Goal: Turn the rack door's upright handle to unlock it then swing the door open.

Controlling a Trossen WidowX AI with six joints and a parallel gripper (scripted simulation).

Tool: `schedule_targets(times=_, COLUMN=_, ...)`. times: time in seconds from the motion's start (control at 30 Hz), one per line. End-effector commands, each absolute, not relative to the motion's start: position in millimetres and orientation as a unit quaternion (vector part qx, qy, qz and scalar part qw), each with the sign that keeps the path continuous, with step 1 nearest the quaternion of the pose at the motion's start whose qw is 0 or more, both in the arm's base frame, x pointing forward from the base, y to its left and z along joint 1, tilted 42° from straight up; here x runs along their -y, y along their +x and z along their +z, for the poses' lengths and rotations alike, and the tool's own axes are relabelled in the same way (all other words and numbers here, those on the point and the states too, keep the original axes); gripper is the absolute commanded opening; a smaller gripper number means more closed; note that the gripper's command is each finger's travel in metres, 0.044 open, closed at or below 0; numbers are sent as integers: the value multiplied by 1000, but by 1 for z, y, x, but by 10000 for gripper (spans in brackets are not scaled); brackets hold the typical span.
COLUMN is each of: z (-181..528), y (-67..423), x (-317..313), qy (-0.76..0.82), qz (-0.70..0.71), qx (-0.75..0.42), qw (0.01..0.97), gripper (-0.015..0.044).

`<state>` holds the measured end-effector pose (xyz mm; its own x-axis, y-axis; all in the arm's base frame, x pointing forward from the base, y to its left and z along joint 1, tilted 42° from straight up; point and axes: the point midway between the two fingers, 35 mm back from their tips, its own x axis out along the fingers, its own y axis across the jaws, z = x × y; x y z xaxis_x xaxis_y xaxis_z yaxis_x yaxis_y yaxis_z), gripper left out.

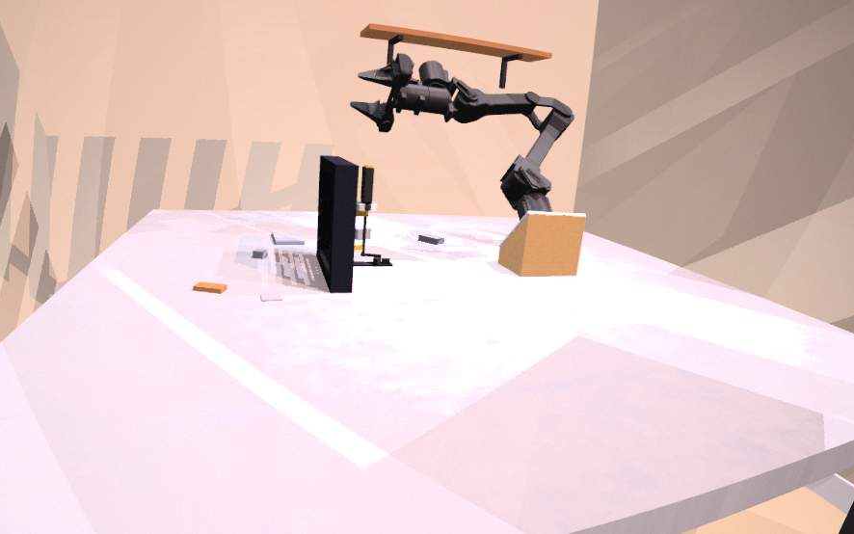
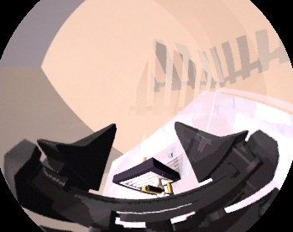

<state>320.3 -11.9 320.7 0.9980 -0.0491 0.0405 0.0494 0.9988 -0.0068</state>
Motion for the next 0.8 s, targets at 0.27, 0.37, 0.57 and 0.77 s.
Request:
schedule_targets(times=0.27, z=294, y=345, x=8, qy=25, qz=-43, qx=-79, qw=996, gripper=289)
schedule_targets(times=0.37, z=283, y=352, x=6, qy=32, qz=-52, qx=-119, qw=991, gripper=289)
schedule_targets(times=0.57, z=259, y=364, x=1, qy=39, qz=-71, qx=-201, qw=976, gripper=289)
schedule_targets(times=0.77, z=236, y=370, x=-4, qy=37, qz=-95, qx=-279, qw=955, gripper=289)
